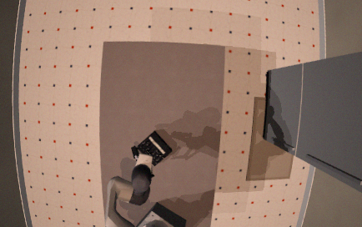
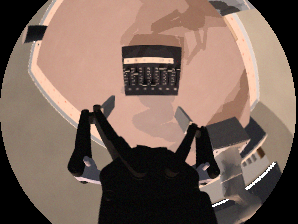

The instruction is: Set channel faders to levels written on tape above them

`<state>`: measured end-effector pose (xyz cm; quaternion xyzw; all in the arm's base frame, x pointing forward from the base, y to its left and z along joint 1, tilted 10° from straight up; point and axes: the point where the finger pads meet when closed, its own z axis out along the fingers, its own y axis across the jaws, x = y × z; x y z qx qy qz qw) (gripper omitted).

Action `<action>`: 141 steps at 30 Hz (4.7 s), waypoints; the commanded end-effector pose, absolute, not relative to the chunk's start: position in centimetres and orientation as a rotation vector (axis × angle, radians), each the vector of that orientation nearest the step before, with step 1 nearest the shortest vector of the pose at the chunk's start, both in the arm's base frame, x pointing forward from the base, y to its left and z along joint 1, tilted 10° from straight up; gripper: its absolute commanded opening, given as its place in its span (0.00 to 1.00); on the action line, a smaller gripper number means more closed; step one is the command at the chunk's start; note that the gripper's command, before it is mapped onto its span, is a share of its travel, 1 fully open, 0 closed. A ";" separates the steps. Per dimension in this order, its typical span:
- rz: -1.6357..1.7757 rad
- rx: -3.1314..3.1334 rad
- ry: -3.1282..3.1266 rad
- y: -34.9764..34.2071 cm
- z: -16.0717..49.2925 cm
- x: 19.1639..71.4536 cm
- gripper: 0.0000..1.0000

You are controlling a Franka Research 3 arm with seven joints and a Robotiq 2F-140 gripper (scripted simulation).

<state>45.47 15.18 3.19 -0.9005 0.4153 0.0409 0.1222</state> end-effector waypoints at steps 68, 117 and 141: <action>0.119 -2.634 1.202 16.9 3.0 41.1 1.00; 0.119 -2.632 1.208 16.9 3.1 41.2 1.00; 0.042 -2.244 1.964 8.5 7.7 49.3 1.00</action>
